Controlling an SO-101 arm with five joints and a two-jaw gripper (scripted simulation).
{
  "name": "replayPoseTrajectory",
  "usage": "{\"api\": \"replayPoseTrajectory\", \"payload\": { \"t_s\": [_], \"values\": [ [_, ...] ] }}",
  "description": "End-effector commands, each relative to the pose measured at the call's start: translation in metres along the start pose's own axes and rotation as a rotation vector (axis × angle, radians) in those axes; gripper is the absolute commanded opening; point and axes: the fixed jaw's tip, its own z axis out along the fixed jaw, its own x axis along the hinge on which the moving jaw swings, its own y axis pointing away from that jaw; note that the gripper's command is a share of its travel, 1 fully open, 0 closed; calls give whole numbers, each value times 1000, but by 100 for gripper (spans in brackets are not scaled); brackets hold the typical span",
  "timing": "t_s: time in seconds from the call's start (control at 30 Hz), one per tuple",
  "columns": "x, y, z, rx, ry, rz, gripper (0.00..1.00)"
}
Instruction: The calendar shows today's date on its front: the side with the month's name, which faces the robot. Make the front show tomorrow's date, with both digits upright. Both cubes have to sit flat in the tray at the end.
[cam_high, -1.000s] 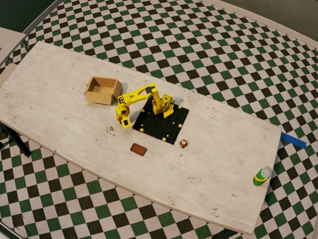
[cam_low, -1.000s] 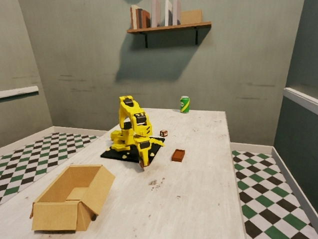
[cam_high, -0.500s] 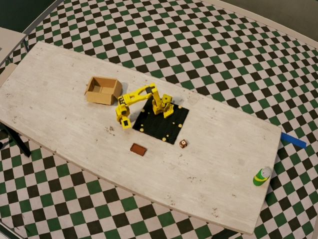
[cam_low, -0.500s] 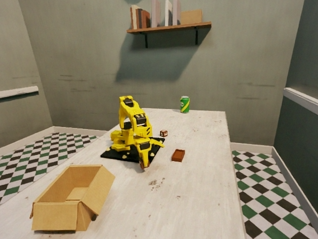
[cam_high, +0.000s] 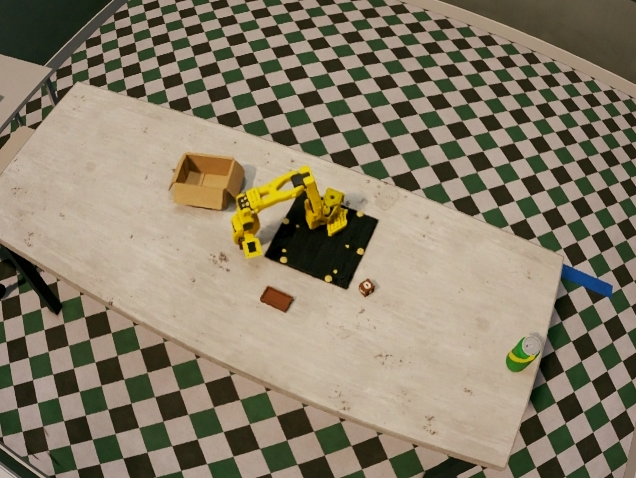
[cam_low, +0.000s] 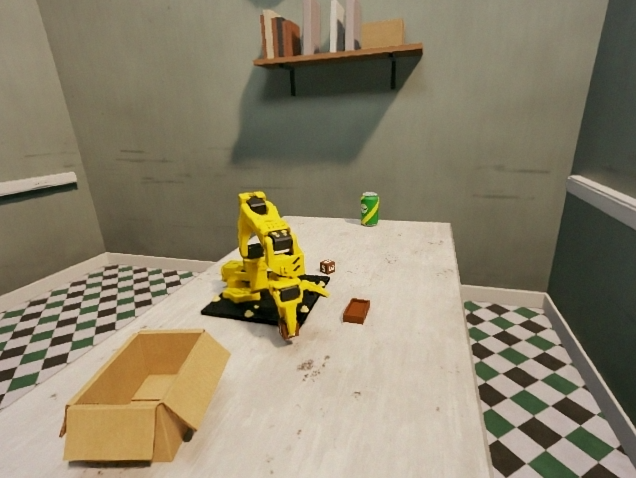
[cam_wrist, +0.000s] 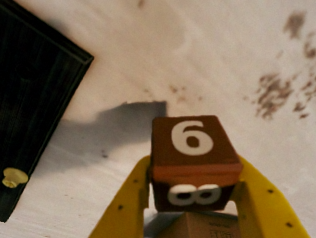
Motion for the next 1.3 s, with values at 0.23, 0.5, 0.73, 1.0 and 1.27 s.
{"api": "replayPoseTrajectory", "payload": {
  "t_s": [0.23,0.5,0.73,1.0,1.27],
  "values": [
    [1,3,6,-13,-1,1,0],
    [1,3,9,-13,-1,1,0],
    [1,3,10,-13,-1,1,0],
    [1,3,15,-13,-1,1,0],
    [1,3,16,-13,-1,1,0]
  ]
}}
